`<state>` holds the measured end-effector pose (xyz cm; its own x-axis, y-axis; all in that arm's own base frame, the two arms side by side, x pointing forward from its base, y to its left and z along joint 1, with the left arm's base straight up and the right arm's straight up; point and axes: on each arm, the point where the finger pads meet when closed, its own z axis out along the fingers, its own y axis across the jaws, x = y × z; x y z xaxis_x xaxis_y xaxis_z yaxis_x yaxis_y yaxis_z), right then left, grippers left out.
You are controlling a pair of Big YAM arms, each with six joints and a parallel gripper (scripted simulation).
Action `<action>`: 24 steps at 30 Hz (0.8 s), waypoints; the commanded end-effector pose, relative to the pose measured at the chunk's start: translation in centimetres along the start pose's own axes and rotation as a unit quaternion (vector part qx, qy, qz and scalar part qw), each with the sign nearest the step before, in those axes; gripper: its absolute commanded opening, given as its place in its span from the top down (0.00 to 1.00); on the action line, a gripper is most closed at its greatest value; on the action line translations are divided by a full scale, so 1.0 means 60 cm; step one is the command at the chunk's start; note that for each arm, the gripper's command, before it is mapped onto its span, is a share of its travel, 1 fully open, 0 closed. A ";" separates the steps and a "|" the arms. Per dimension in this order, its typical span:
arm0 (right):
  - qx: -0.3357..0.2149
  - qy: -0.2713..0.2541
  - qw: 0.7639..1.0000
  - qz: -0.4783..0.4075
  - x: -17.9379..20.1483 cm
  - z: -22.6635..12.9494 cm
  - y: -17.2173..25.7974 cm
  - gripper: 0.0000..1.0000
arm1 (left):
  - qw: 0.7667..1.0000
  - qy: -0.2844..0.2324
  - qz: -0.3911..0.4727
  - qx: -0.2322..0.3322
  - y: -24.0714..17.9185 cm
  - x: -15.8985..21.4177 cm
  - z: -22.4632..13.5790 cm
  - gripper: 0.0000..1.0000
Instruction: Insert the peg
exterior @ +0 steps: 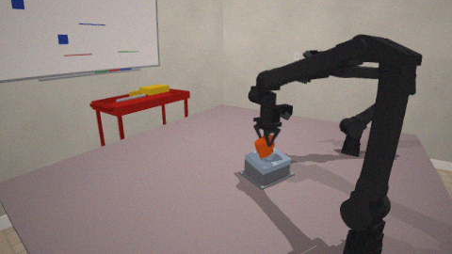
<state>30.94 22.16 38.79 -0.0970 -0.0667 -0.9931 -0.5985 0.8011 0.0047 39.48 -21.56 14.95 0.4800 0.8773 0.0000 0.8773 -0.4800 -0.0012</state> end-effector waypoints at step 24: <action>-0.178 0.025 0.983 -0.026 0.140 -0.123 0.201 0.00 | 1.000 -0.001 0.000 -0.017 0.015 -0.001 -0.020 0.65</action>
<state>16.88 26.86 30.69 -0.0948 -0.1505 -0.9841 -0.8479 0.5301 0.0006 39.48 -21.56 14.95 0.4800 0.8773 0.0000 0.8773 -0.4800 -0.0012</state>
